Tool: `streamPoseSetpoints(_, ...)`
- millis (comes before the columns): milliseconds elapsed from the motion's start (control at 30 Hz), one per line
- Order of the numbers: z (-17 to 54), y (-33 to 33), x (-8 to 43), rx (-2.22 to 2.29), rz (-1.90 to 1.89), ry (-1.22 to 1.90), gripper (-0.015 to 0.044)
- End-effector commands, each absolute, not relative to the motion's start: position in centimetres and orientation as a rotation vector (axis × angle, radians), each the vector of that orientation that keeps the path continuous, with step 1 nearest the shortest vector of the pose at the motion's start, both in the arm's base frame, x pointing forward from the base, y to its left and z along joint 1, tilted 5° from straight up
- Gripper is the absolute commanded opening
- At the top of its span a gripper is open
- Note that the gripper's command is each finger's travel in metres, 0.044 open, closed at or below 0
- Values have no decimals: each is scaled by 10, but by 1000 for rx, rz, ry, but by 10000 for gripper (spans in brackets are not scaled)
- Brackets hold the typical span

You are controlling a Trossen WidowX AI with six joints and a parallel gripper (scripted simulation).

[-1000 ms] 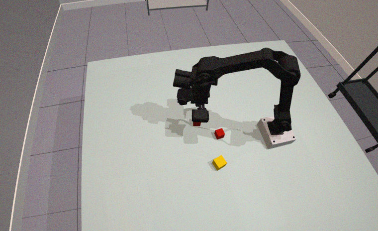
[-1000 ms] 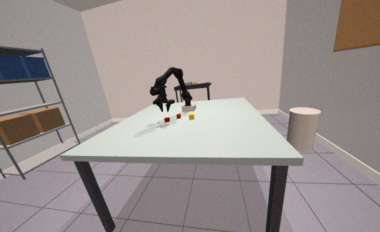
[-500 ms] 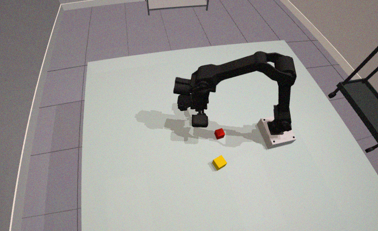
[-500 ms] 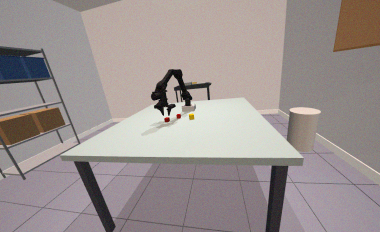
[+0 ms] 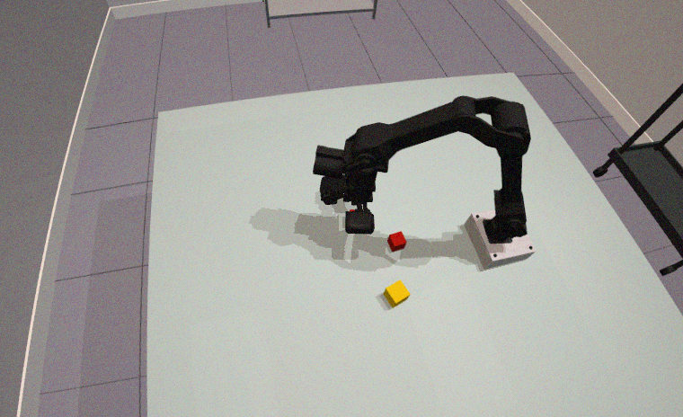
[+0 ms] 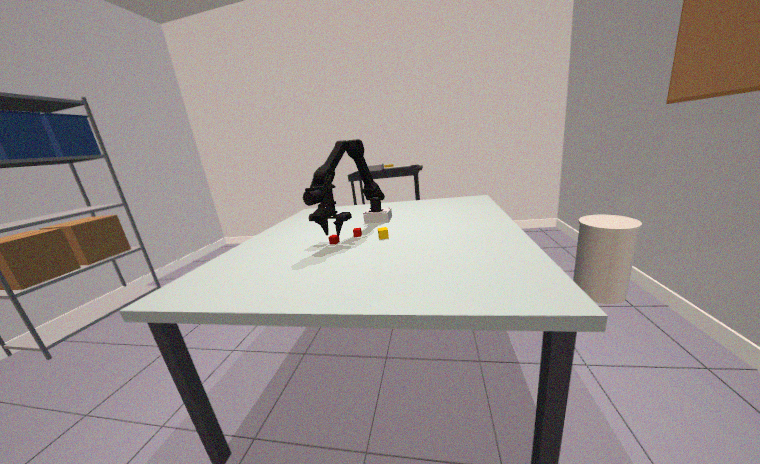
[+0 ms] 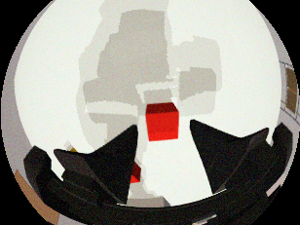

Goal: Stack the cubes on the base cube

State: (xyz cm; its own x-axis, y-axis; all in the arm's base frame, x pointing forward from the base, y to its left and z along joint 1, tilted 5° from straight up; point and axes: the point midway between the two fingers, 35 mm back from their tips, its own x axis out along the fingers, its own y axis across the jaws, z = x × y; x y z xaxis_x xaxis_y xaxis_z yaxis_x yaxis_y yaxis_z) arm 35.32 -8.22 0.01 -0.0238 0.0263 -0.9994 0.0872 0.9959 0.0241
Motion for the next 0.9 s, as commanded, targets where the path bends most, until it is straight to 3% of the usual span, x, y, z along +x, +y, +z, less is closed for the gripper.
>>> streamPoseSetpoints(0, -12, -81, 350, 97, -49, 1608, 265)
streamPoseSetpoints(233, -19, -81, 350, 97, -49, 1608, 265)
streamPoseSetpoints(433, -19, -81, 350, 97, -49, 1608, 107)
streamPoseSetpoints(867, 6, -82, 354, 97, -49, 1608, 105)
